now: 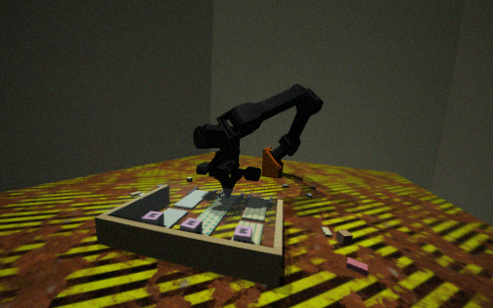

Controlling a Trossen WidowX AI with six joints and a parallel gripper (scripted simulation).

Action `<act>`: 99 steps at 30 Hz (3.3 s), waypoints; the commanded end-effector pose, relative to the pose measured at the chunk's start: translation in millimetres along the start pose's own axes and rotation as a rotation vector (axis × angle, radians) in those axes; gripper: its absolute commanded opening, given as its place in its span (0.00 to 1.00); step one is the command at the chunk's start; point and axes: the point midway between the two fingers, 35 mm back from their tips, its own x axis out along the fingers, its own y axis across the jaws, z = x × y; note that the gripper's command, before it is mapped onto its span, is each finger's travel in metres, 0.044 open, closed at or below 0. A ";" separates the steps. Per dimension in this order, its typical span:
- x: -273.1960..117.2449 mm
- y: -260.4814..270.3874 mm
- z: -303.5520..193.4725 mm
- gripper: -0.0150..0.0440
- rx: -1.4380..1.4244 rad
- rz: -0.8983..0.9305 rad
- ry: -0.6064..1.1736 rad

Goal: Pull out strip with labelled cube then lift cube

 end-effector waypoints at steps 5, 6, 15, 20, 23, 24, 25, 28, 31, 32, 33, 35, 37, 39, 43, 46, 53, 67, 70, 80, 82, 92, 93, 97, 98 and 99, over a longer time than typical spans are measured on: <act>2.6 0.2 0.7 0.25 0.004 0.004 -0.001; 2.7 0.2 0.7 0.25 0.004 0.004 -0.001; 3.6 0.0 1.3 0.25 0.004 0.004 -0.001; 4.1 -0.1 1.8 0.25 0.004 0.004 -0.001; 4.4 -0.2 2.2 0.25 0.004 0.004 -0.001; 4.5 -0.3 2.4 0.25 0.004 0.004 -0.001; 4.6 -0.3 2.5 0.25 0.004 0.004 -0.001; 4.8 -0.4 2.5 0.25 0.004 0.004 -0.001; 4.8 -0.8 -0.7 0.25 0.004 0.004 -0.001; 4.8 -0.9 -2.3 0.25 0.004 0.004 -0.001; 4.9 -1.0 -3.9 0.25 0.004 0.004 -0.001; 4.9 -1.3 -7.0 0.25 0.004 0.004 0.000; 4.9 -1.5 -10.2 0.25 0.004 0.004 0.000; 5.0 -1.7 -13.4 0.25 0.004 0.004 0.000; 5.1 -2.0 -19.8 0.25 0.004 0.004 0.000; 5.3 -2.2 -24.6 0.25 0.005 0.004 0.000; 5.7 -2.6 -35.6 0.25 0.005 0.004 0.001; 5.9 -3.4 -56.7 0.25 0.006 0.004 0.001; 5.9 -3.6 -61.5 0.25 0.006 0.004 0.002; 6.0 -4.2 -77.4 0.25 0.007 0.004 0.002; 6.0 -4.3 -80.6 0.25 0.007 0.004 0.002; 6.1 -4.9 -96.2 0.25 0.007 0.003 0.003; 6.1 -4.9 -97.7 0.25 0.007 0.003 0.003; 6.1 -5.1 -103.9 0.25 0.007 0.003 0.003; 6.1 -5.2 -105.4 0.25 0.007 0.003 0.003; 6.1 -5.3 -107.0 0.25 0.008 0.003 0.003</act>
